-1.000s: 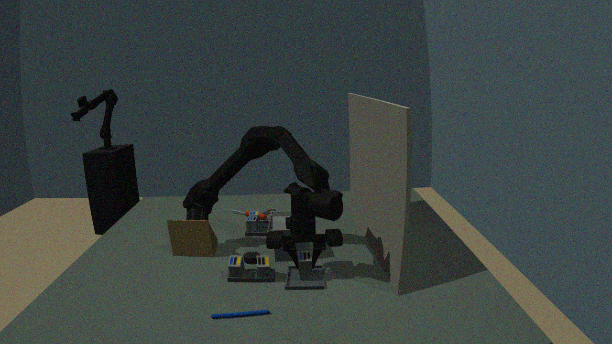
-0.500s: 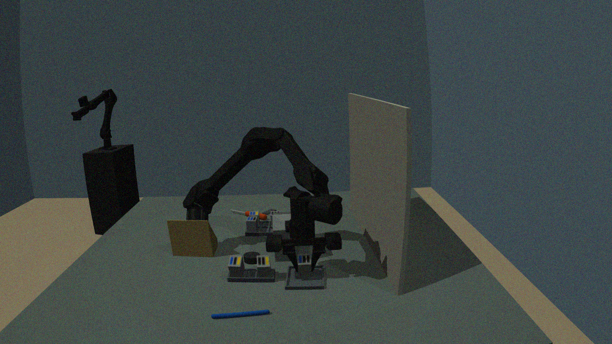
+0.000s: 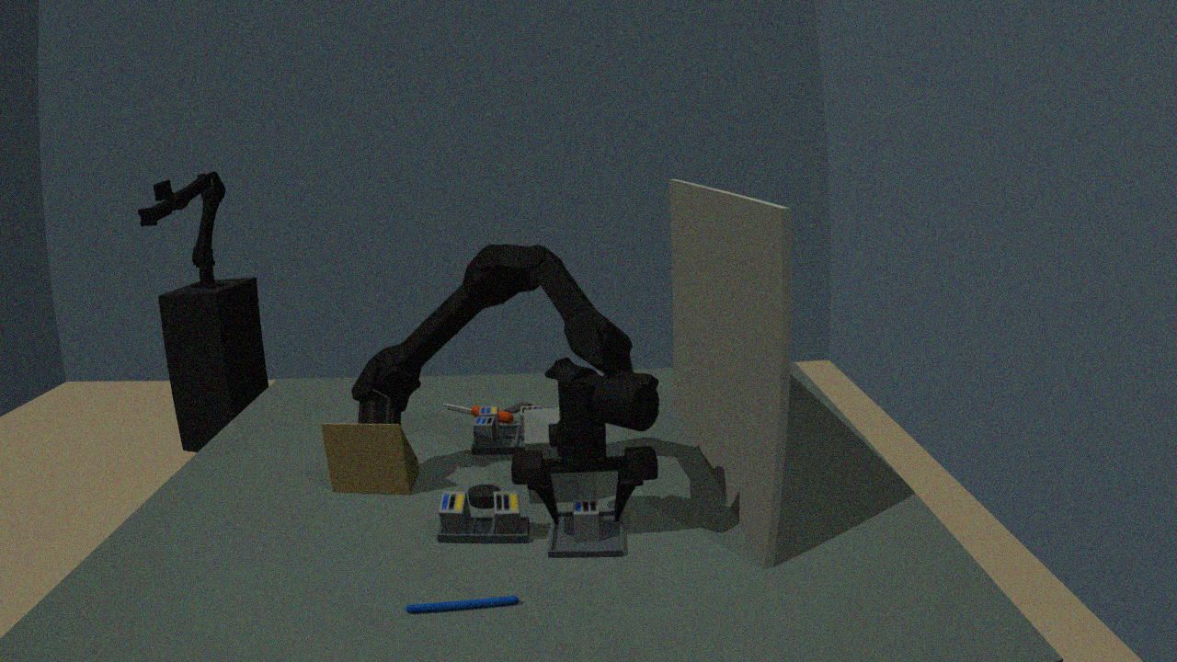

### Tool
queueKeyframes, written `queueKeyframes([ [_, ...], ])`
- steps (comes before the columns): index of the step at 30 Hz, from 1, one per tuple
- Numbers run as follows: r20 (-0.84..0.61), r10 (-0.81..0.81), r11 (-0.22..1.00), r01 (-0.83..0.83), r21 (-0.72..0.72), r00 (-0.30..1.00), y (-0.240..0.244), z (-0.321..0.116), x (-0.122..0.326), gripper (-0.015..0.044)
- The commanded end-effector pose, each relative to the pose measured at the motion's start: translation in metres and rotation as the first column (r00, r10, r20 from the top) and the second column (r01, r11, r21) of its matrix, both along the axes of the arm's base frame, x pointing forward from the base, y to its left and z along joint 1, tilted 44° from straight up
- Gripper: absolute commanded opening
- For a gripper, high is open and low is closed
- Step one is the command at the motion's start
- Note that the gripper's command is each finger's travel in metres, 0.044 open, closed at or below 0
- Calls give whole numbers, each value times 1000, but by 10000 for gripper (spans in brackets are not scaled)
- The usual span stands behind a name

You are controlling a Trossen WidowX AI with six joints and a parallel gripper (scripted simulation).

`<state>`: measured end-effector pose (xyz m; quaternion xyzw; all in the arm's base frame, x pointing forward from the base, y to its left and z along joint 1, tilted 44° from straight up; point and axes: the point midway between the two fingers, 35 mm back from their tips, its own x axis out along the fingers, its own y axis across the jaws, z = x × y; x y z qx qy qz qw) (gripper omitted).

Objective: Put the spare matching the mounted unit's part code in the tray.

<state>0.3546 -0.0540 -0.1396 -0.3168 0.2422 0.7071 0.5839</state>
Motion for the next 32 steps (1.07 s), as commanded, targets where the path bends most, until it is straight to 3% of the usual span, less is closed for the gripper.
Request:
queueKeyframes([
  [1, 0, 0, 1000, 0, 0, 1000, -7, 6, 2, 440],
  [8, -4, -3, 1000, 3, 0, 1000, -71, 76, 12, 440],
  [32, 20, -25, 1000, 25, -10, 999, -75, 78, 15, 440],
])
